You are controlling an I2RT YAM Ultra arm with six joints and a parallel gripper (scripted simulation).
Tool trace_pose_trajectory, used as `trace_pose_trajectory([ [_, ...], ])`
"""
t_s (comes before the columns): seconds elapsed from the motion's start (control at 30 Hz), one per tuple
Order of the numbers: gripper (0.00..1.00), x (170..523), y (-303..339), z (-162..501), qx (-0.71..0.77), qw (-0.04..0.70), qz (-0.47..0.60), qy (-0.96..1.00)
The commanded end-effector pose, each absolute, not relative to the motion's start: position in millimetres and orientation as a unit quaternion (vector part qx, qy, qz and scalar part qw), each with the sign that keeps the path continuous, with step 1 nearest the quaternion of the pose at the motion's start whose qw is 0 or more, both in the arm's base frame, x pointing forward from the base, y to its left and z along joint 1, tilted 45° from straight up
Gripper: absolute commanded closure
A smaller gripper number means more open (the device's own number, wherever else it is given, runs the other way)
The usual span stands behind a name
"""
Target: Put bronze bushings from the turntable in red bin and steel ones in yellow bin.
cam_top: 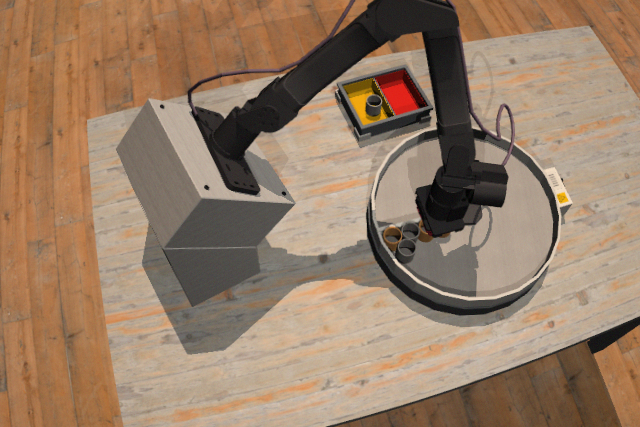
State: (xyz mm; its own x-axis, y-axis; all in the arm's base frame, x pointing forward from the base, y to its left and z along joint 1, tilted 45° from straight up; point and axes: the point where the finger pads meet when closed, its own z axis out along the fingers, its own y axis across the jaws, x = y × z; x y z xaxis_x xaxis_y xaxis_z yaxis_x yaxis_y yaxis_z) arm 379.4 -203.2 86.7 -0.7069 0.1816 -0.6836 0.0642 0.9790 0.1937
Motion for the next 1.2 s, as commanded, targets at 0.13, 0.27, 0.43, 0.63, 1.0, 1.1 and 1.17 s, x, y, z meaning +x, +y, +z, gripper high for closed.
trace_pose_trajectory([
  [0.13, 0.86, 379.5, -205.8, 98.0, 0.066, 0.387, 0.067, 0.917],
  [0.27, 0.86, 379.5, -205.8, 98.0, 0.066, 0.387, 0.067, 0.917],
  [0.43, 0.86, 379.5, -205.7, 98.0, 0.066, 0.387, 0.067, 0.917],
  [0.63, 0.86, 377.1, -204.3, 94.3, 0.069, 0.384, 0.068, 0.918],
  [1.0, 0.86, 376.6, -204.7, 94.1, 0.069, 0.384, 0.068, 0.918],
  [1.1, 0.86, 376.6, -204.7, 94.1, 0.069, 0.384, 0.068, 0.918],
  [1.17, 0.86, 376.6, -204.7, 94.1, 0.069, 0.384, 0.068, 0.918],
])
